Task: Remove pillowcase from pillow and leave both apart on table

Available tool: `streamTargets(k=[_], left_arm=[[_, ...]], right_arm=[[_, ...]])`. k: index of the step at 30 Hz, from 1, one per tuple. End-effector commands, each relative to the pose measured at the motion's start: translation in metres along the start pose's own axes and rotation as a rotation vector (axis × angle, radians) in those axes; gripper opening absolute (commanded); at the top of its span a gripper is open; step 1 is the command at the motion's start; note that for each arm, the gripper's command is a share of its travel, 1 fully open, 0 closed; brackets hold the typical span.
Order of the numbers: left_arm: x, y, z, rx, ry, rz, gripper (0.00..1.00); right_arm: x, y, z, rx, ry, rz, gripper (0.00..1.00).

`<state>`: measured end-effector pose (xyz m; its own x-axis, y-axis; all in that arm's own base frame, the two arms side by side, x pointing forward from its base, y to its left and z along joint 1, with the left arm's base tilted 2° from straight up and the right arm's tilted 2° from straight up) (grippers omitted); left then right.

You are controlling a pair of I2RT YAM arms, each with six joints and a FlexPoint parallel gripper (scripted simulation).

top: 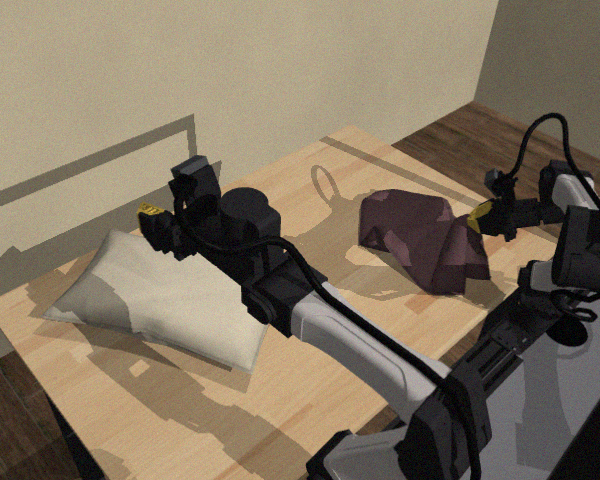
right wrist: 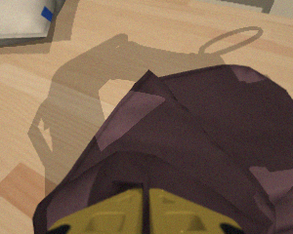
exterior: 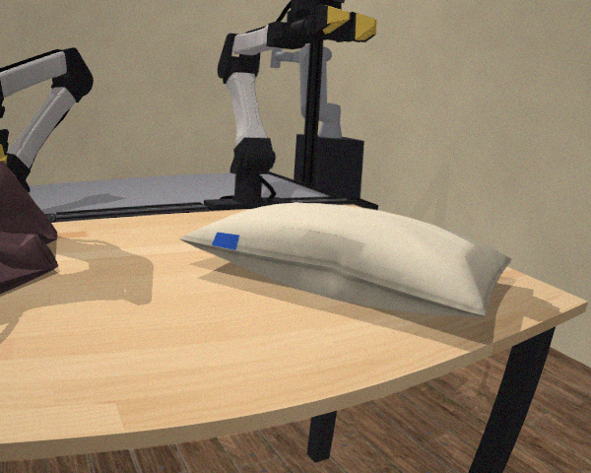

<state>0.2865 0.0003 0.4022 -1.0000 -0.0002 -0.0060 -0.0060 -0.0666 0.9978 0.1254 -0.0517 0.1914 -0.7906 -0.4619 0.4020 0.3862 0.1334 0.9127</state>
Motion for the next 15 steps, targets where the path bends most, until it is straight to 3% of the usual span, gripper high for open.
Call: streamTargets(k=[1,15], left_arm=[[-0.0004,0.0212,-0.0036,-0.011,-0.024,-0.093,0.60],[-0.0004,0.0212,-0.0036,-0.011,-0.024,-0.093,0.60]], right_arm=[[-0.0097,0.0050,-0.0096,-0.008,-0.068,0.001,0.00],[-0.0162,0.0103,-0.0059,0.019,-0.054,-0.011,0.00]])
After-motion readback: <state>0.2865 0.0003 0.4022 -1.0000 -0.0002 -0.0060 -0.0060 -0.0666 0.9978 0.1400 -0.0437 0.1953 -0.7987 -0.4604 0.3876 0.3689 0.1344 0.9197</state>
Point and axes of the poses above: on each arm, the point where the finger pads meet when closed, its own x axis back along the fingers, its own z axis across the jaws, y = z × x, the point moved 9 cm from there along x, back along the fingers, and after that the axes turned 4 degrees about -x, right-handed, at the moved point
